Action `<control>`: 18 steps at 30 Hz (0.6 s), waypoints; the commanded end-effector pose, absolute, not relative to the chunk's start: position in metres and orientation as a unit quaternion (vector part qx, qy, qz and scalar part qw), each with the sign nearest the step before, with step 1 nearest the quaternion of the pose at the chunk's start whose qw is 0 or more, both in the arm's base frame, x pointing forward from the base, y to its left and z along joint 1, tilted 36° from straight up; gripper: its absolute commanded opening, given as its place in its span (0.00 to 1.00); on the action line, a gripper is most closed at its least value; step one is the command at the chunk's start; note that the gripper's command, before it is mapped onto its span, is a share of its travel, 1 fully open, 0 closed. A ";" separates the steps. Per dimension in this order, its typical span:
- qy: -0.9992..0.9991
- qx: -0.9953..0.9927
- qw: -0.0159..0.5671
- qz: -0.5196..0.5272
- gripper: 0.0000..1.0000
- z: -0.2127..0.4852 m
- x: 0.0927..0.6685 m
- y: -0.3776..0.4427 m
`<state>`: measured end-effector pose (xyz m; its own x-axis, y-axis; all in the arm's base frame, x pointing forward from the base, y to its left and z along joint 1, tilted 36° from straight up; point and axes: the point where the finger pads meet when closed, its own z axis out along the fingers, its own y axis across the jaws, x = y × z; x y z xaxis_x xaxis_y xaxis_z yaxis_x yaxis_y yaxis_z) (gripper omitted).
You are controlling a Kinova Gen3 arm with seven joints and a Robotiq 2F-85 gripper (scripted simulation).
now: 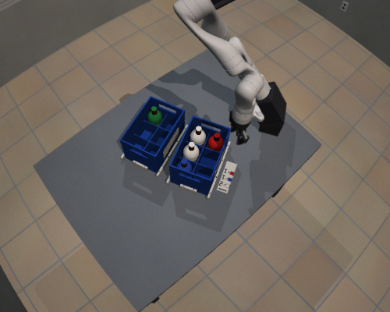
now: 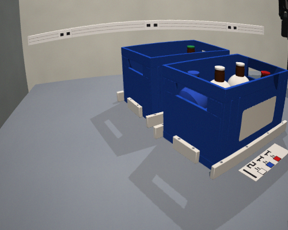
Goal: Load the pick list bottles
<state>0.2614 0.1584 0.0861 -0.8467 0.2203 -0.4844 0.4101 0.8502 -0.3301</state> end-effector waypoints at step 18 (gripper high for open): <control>0.936 0.168 0.220 -0.216 0.67 0.075 0.255 0.253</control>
